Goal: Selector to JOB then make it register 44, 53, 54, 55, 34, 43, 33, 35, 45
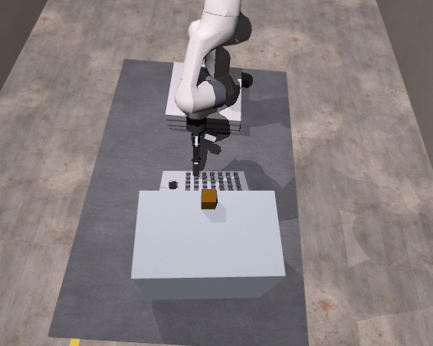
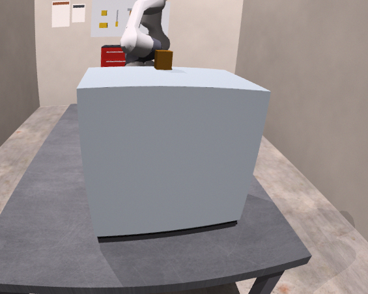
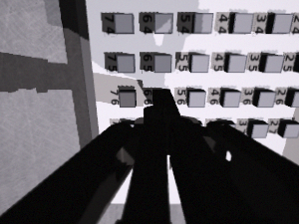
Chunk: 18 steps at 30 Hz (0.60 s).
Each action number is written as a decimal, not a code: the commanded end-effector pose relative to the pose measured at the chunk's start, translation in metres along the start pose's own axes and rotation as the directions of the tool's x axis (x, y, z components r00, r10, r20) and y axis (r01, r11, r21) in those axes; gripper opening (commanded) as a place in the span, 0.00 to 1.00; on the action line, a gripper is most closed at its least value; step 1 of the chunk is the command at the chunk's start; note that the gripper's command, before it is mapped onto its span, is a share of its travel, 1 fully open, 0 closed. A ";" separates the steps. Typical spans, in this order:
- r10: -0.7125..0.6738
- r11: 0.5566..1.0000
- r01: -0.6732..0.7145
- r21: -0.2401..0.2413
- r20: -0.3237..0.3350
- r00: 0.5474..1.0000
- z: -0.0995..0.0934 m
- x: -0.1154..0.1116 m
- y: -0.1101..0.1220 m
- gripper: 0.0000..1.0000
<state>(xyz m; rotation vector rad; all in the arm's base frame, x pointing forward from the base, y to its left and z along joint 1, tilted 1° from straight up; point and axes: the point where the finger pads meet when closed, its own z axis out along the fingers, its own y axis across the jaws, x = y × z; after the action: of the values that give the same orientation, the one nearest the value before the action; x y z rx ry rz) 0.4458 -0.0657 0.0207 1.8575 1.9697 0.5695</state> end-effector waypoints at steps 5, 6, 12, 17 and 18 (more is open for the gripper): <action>0.009 1.000 -0.009 -0.003 -0.001 1.000 0.001 0.001 0.002 0.10; 0.009 1.000 -0.009 -0.003 -0.001 1.000 0.001 0.001 0.002 0.10; 0.009 1.000 -0.009 -0.003 -0.001 1.000 0.002 0.001 0.002 0.10; 0.009 1.000 -0.009 -0.003 -0.001 1.000 0.003 0.001 0.002 0.10; 0.009 1.000 -0.009 -0.003 -0.001 1.000 0.004 0.001 0.002 0.10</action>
<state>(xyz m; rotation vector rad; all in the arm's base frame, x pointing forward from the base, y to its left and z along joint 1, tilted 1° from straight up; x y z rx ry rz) 0.4468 -0.0658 0.0189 1.8596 1.9686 0.5691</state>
